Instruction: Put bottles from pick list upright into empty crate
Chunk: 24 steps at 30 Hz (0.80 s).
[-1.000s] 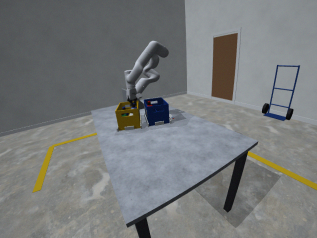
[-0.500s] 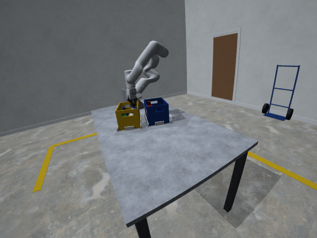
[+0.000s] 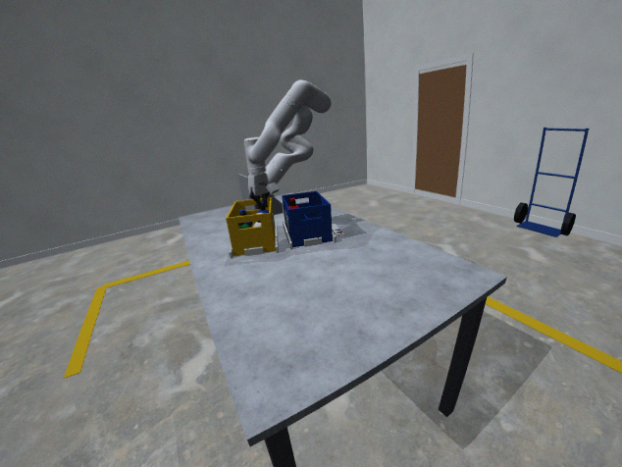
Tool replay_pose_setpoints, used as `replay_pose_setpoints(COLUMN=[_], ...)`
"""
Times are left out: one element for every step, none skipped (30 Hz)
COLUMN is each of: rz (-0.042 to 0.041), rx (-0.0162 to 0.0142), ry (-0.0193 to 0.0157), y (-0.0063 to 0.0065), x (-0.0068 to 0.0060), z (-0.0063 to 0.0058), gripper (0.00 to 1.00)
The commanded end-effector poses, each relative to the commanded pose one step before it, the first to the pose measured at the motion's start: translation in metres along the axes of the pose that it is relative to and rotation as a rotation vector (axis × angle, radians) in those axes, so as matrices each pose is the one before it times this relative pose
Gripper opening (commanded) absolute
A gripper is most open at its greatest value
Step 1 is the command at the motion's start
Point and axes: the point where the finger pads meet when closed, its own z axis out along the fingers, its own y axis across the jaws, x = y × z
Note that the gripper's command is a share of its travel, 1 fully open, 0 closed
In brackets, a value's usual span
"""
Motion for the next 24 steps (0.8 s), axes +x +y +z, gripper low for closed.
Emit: replay_pose_setpoints(rz=[-0.0006, 0.0, 0.0, 0.0, 0.0, 0.0, 0.0, 0.0, 0.0, -0.00006, 0.0, 0.0, 0.0, 0.0, 0.0, 0.0, 0.0, 0.0, 0.0, 0.0, 0.0, 0.0, 0.0, 0.0], rx=[-0.00164, 0.0, 0.0, 0.0, 0.0, 0.0, 0.0, 0.0, 0.0, -0.00013, 0.00002, -0.00001, 0.0, 0.0, 0.0, 0.0, 0.0, 0.0, 0.0, 0.0, 0.0, 0.0, 0.0, 0.0], ry=[0.00091, 0.00001, 0.00001, 0.0, -0.00001, -0.00001, 0.0, 0.0, 0.0, 0.00007, -0.00001, 0.0, 0.0, 0.0, 0.0, 0.0, 0.0, 0.0, 0.0, 0.0, 0.0, 0.0, 0.0, 0.0], y=[0.00066, 0.0, 0.0, 0.0, 0.0, 0.0, 0.0, 0.0, 0.0, 0.00003, 0.00001, 0.0, 0.0, 0.0, 0.0, 0.0, 0.0, 0.0, 0.0, 0.0, 0.0, 0.0, 0.0, 0.0], x=[0.00053, 0.0, 0.00001, 0.0, 0.0, -0.00001, 0.0, 0.0, 0.0, 0.00003, 0.00001, 0.0, 0.0, 0.0, 0.0, 0.0, 0.0, 0.0, 0.0, 0.0, 0.0, 0.0, 0.0, 0.0], z=[-0.0008, 0.0, 0.0, 0.0, 0.0, 0.0, 0.0, 0.0, 0.0, -0.00166, -0.00172, -0.00167, -0.00167, -0.00167, -0.00167, -0.00167, -0.00167, -0.00167, -0.00167, -0.00167, -0.00167, -0.00167, -0.00167, -0.00167], gripper=[0.0, 0.0, 0.0, 0.0, 0.0, 0.0, 0.0, 0.0, 0.0, 0.0, 0.0, 0.0, 0.0, 0.0, 0.0, 0.0, 0.0, 0.0, 0.0, 0.0, 0.0, 0.0, 0.0, 0.0])
